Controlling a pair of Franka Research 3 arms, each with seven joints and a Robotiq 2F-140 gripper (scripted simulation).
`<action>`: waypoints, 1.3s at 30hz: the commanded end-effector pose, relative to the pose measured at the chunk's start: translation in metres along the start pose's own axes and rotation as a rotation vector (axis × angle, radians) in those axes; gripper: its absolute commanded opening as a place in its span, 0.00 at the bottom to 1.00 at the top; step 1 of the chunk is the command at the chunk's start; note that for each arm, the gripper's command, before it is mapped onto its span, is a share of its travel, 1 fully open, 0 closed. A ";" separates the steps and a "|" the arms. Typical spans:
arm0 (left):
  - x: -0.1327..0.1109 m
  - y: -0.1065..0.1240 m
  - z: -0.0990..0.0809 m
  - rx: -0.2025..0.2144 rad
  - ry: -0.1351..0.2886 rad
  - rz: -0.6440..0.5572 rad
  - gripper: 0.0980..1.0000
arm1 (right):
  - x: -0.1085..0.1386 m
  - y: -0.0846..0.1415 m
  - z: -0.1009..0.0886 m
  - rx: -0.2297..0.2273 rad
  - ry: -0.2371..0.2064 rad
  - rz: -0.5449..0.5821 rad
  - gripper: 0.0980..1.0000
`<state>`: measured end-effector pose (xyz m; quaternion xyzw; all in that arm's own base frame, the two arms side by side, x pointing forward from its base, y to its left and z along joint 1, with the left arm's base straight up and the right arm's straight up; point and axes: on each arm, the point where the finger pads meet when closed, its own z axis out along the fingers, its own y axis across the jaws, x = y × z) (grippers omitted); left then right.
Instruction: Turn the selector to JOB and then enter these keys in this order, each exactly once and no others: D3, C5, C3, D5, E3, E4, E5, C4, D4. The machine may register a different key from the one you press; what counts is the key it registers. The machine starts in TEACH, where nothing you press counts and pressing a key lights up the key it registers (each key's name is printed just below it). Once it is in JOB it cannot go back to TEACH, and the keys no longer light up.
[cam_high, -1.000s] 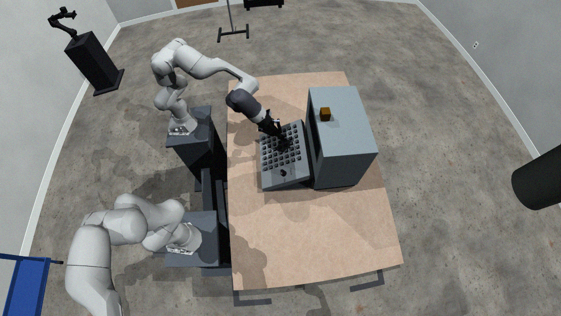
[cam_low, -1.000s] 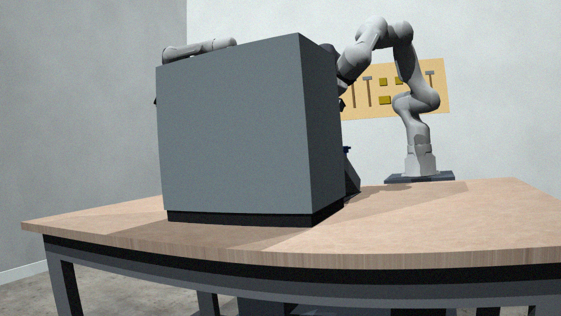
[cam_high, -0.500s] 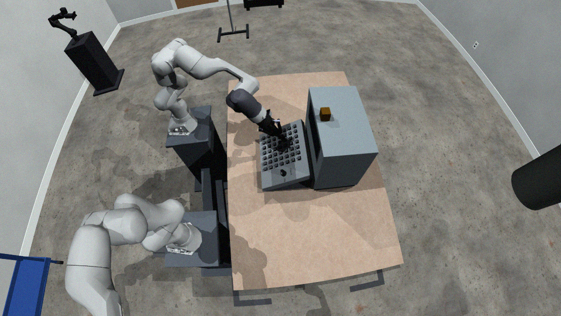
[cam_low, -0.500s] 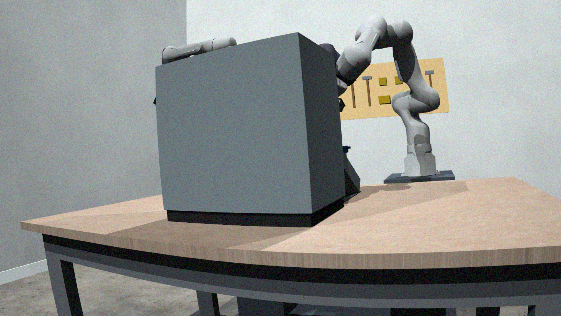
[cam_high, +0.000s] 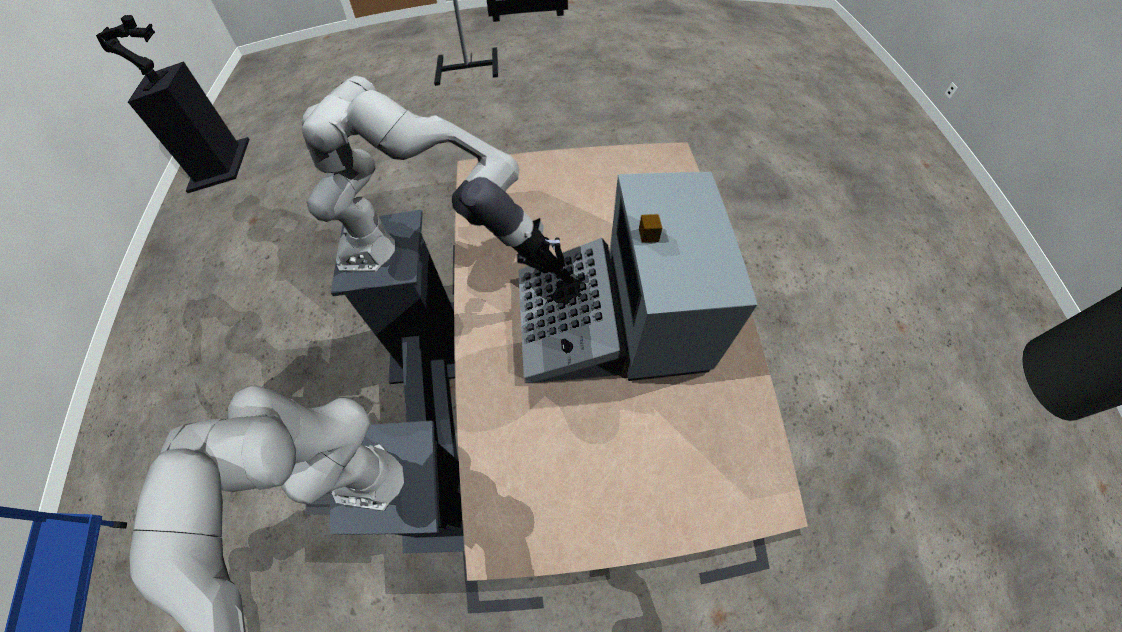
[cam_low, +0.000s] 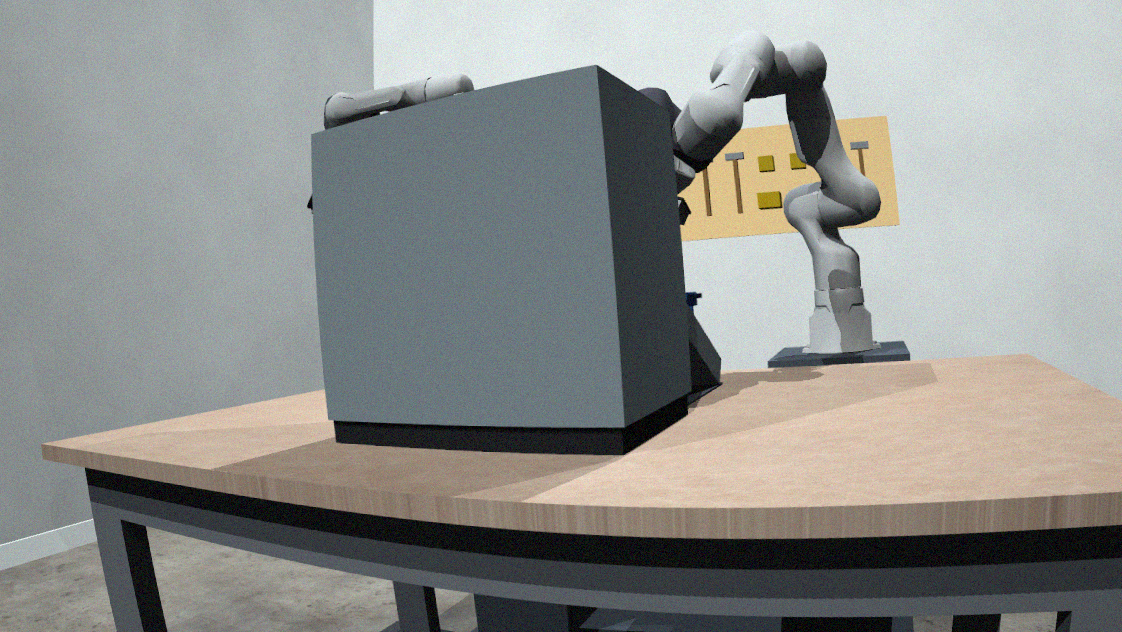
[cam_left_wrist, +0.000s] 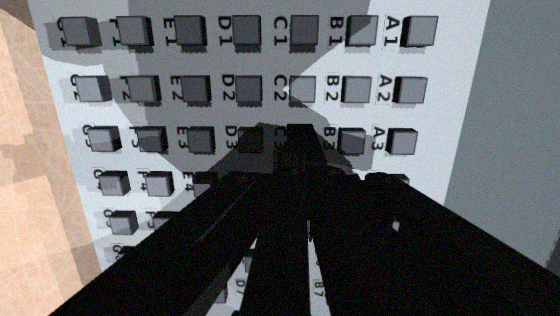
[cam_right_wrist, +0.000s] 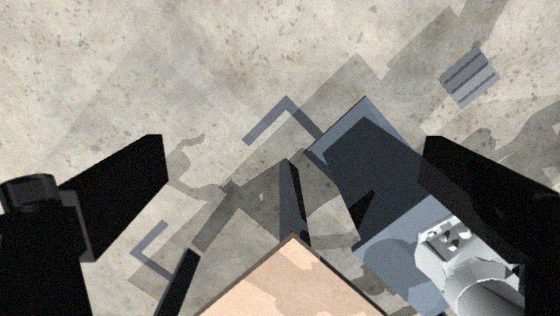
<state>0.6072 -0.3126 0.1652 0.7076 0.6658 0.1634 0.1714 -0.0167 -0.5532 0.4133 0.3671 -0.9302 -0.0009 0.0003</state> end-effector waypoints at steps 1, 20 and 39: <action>-0.001 0.002 0.001 -0.005 -0.001 -0.004 0.00 | 0.000 -0.001 0.000 0.002 0.000 -0.004 1.00; -0.001 0.002 0.007 -0.005 -0.001 -0.004 0.00 | 0.000 -0.001 0.000 0.002 0.000 -0.004 1.00; -0.001 0.002 0.010 -0.005 -0.001 -0.004 0.00 | 0.000 -0.001 0.000 0.002 0.000 -0.004 1.00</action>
